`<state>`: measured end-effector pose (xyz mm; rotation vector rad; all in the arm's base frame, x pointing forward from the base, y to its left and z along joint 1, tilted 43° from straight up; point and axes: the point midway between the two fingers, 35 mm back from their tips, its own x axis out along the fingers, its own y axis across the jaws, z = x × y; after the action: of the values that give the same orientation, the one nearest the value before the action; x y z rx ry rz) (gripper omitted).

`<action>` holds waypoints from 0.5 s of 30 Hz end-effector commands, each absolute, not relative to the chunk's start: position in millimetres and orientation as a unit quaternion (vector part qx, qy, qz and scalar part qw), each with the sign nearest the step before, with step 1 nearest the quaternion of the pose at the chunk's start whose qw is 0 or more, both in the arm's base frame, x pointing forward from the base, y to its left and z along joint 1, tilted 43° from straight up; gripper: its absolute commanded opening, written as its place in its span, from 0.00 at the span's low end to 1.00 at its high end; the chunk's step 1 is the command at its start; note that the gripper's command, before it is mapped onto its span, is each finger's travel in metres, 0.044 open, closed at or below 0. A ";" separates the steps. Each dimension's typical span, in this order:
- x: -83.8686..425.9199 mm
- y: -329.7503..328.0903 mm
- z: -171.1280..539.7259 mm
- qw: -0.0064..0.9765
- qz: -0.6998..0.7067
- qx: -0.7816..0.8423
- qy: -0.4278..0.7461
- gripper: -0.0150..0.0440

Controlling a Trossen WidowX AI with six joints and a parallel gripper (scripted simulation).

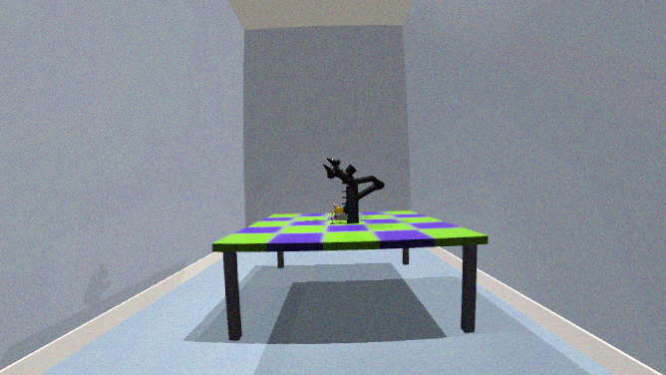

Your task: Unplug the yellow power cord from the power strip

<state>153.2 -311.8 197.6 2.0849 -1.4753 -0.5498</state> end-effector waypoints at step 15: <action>274.2 -259.1 45.4 0.431 -0.503 0.744 0.088 0.53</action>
<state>243.0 -298.5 93.9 1.9824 -0.4245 -1.1892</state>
